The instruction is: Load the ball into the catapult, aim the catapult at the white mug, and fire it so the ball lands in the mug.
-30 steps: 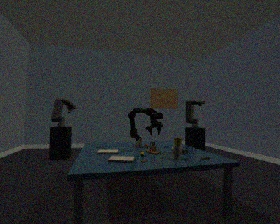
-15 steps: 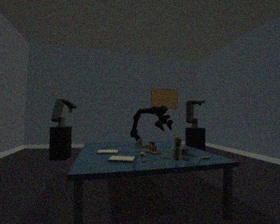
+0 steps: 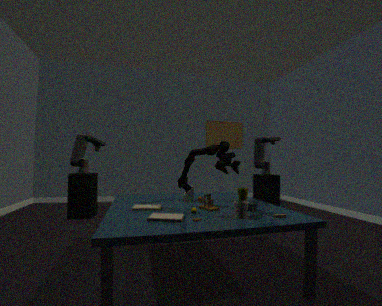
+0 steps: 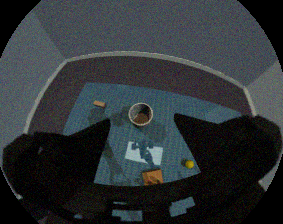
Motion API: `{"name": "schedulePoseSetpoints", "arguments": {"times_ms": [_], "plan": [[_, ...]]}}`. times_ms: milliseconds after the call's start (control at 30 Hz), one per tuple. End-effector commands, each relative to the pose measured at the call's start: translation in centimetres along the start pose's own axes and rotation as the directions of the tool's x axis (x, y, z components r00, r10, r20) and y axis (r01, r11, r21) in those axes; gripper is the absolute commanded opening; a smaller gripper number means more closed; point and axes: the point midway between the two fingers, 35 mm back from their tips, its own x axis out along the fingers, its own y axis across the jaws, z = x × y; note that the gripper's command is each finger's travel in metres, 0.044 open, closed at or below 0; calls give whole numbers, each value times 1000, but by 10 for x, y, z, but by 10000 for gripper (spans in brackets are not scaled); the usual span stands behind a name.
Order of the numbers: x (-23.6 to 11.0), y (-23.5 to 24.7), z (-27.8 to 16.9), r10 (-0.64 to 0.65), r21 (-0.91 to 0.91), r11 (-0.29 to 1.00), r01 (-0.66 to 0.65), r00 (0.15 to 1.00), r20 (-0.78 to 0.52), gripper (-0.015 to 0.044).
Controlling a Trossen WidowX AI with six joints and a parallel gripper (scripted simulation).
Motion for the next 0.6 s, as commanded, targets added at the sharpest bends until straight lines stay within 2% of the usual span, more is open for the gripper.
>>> {"name": "schedulePoseSetpoints", "arguments": {"times_ms": [0, 267, 567], "plan": [[1, 1, 1, -5, -4, 1000, 5, 1000, 5, 440], [1, 1, 1, -5, -4, 1000, 5, 1000, 5, 440], [1, 1, 1, -5, -4, 1000, 5, 1000, 5, 204]]}}
